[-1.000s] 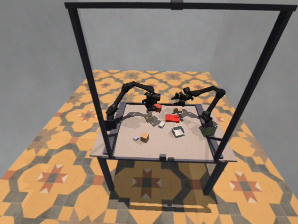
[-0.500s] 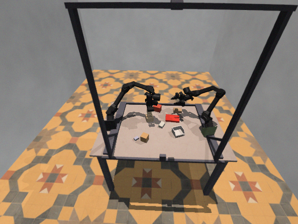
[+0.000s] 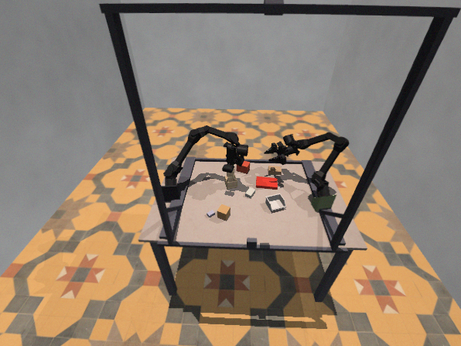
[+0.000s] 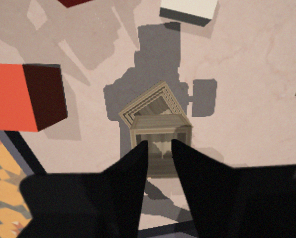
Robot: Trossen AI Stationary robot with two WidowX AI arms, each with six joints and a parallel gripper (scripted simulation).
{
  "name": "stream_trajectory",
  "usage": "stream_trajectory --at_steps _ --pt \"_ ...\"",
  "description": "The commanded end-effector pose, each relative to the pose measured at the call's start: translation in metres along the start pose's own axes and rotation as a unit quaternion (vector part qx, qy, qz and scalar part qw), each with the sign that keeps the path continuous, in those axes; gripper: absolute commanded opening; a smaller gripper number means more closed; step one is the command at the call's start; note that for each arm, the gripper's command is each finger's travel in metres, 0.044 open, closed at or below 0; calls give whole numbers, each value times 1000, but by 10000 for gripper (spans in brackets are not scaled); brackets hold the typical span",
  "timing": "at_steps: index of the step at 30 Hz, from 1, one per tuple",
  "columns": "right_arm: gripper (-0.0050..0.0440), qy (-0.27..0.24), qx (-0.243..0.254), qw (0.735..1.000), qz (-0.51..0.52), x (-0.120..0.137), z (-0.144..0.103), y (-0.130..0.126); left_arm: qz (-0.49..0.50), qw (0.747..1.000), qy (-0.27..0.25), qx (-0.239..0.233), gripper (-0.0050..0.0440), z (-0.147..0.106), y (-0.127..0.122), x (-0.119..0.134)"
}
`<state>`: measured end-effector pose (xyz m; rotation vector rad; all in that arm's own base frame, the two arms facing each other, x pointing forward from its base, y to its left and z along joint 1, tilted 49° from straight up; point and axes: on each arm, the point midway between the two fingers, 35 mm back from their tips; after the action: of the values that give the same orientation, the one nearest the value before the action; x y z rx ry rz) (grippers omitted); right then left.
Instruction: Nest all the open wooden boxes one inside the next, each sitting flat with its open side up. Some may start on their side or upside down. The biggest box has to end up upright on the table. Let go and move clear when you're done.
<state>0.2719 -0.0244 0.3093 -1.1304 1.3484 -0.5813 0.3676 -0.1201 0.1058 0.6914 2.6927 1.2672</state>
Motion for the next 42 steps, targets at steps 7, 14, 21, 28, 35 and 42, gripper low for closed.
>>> stream_trajectory --at_steps 7,14,21,28,35,42 --pt "400 -2 9 1000 -11 -5 -4 -5 172 985 -13 1 178 -5 3 -3" --pt "400 -2 9 1000 -11 -5 -4 -5 258 966 -13 0 178 -5 3 -3" --pt "400 -2 9 1000 -11 -5 -4 -5 374 927 -13 -2 178 -5 3 -3" --pt "400 -2 9 1000 -11 -5 -4 -5 484 875 -13 -3 178 -5 3 -3" --pt "400 -2 9 1000 -11 -5 -4 -5 559 829 -12 -4 178 -5 3 -3" --pt "400 -2 9 1000 -11 -5 -4 -5 657 754 -13 -4 178 -6 3 -3"
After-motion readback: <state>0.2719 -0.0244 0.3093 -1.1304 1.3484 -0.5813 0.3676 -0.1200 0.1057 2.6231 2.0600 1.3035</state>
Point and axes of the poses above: on each arm, the point midway between the two fingers, 35 mm back from their tips, its own z axis out along the fingers, its own y axis across the jaws, x = y × z, and after that the axes turned 13 degrees about -z, right-handed
